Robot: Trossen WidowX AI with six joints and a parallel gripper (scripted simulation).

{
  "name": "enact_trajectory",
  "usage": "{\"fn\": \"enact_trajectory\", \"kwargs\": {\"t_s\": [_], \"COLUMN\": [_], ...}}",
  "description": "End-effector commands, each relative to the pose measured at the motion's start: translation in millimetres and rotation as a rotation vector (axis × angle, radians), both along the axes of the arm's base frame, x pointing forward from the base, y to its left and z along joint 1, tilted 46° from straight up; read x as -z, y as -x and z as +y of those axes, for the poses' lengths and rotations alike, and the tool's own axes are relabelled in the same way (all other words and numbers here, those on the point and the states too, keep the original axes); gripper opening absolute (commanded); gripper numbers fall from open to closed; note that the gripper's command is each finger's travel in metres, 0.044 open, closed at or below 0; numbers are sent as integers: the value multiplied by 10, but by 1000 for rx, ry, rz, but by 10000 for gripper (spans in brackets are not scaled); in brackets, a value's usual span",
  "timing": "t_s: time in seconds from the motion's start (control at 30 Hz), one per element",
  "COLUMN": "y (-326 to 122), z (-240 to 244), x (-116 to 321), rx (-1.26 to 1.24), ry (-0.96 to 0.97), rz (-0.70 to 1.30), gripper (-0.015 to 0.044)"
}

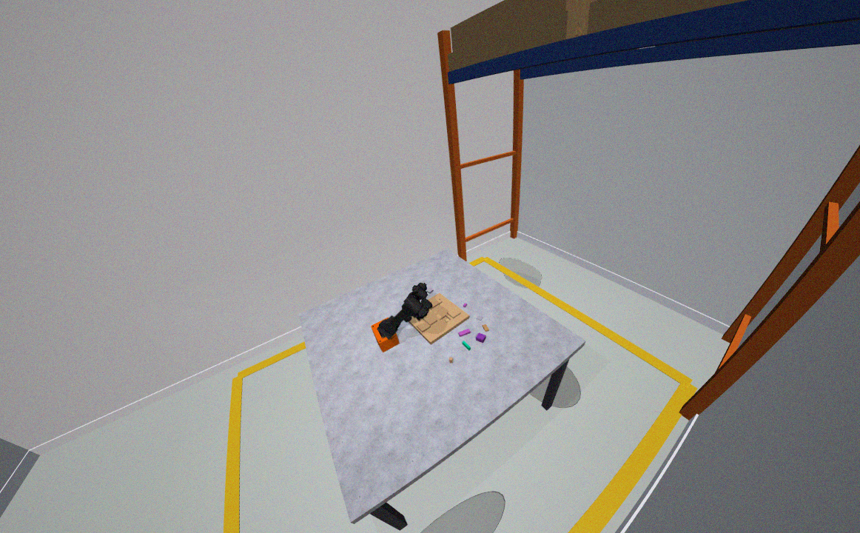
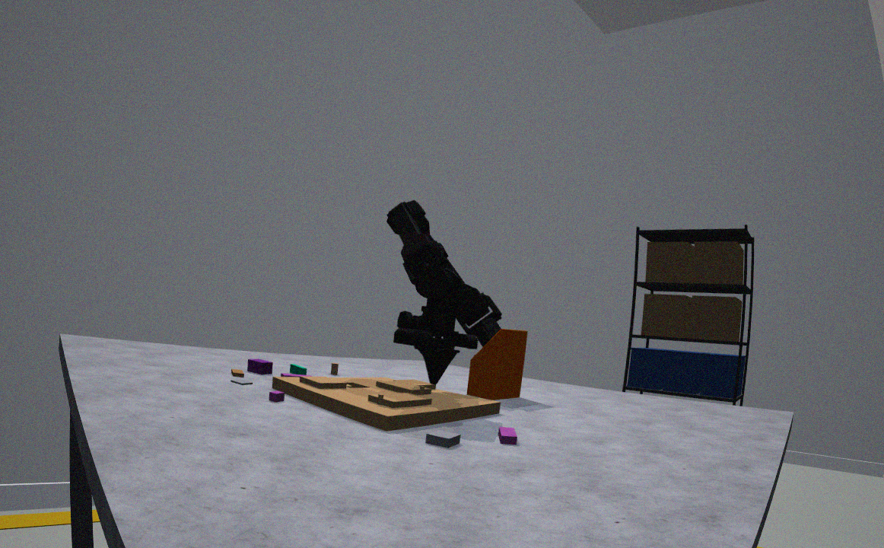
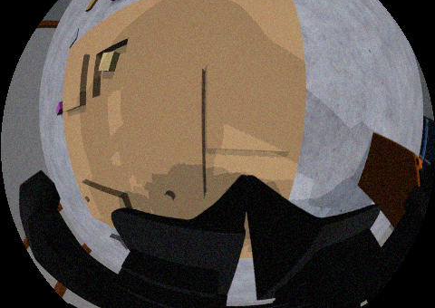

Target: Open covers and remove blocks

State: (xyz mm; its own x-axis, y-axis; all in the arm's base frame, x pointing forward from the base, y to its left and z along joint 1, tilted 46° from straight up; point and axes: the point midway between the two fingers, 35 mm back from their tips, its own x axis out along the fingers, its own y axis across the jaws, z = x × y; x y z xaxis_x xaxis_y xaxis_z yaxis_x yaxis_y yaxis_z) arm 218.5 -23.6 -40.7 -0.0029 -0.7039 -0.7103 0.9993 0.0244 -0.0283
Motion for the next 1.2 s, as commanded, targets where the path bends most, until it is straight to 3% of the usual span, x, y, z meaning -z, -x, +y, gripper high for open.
{"fn": "enact_trajectory", "kwargs": {"t_s": [0.0,1.17], "y": [31,-3], "z": [-55,-255], "x": [39,-57], "rx": [-1,-2], "ry": [8,4], "rz": [12,13], "gripper": [0,0]}}
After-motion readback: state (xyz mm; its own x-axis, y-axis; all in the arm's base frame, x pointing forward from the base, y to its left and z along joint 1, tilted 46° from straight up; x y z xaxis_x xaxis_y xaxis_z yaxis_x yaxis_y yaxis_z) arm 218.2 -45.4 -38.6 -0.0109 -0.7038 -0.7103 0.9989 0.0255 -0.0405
